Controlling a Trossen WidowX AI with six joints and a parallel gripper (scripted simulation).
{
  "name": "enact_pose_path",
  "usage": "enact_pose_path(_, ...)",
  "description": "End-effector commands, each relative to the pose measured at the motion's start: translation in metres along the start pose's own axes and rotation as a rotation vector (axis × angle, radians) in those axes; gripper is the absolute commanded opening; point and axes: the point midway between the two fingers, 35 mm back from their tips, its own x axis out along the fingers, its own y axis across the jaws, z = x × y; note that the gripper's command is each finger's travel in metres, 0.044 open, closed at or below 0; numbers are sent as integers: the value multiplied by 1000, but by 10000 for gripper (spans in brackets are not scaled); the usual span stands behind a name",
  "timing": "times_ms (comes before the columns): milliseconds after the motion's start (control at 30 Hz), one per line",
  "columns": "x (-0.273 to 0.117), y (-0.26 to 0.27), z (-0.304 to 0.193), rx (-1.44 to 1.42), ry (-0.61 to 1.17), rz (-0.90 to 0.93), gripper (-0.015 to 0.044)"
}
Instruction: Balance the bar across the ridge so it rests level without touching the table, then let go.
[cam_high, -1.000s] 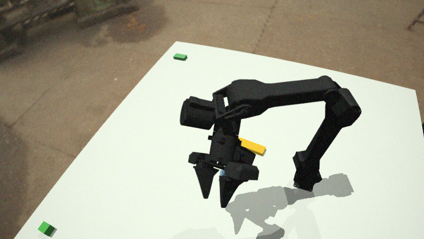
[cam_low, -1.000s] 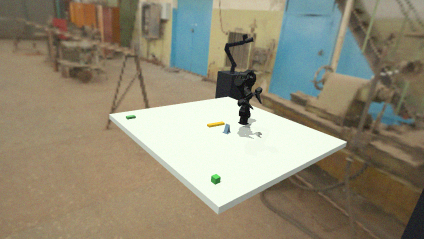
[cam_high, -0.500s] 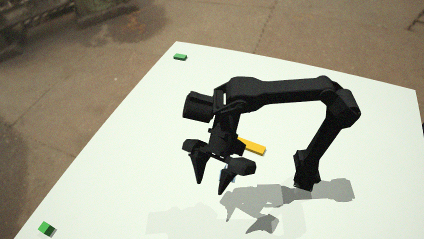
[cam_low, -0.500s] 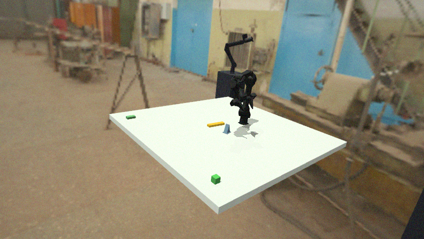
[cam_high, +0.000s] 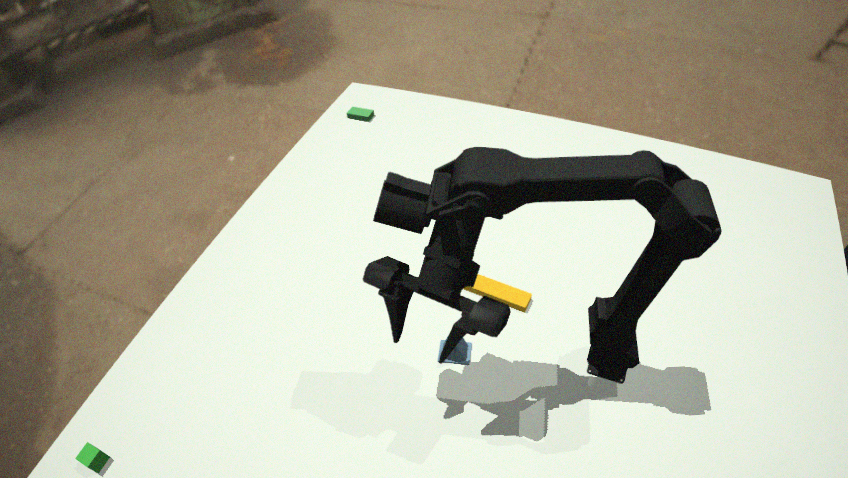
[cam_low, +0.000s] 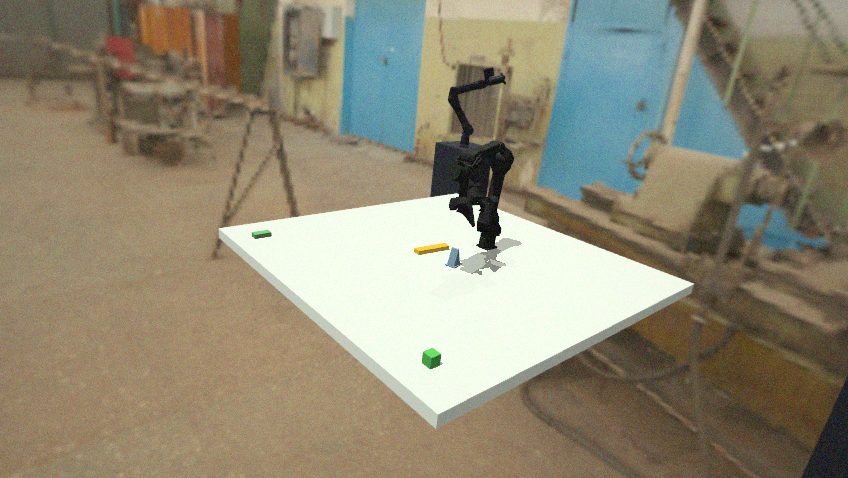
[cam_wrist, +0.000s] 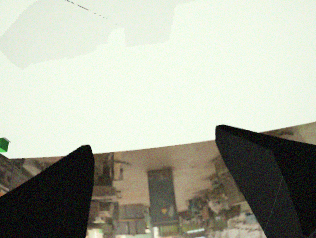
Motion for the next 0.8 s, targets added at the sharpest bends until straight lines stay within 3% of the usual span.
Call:
enact_pose_path(0, -2, 3, 15, -78, -41, 19, 315)
enact_pose_path(767, -19, 13, 97, -557, -287, 2, 315)
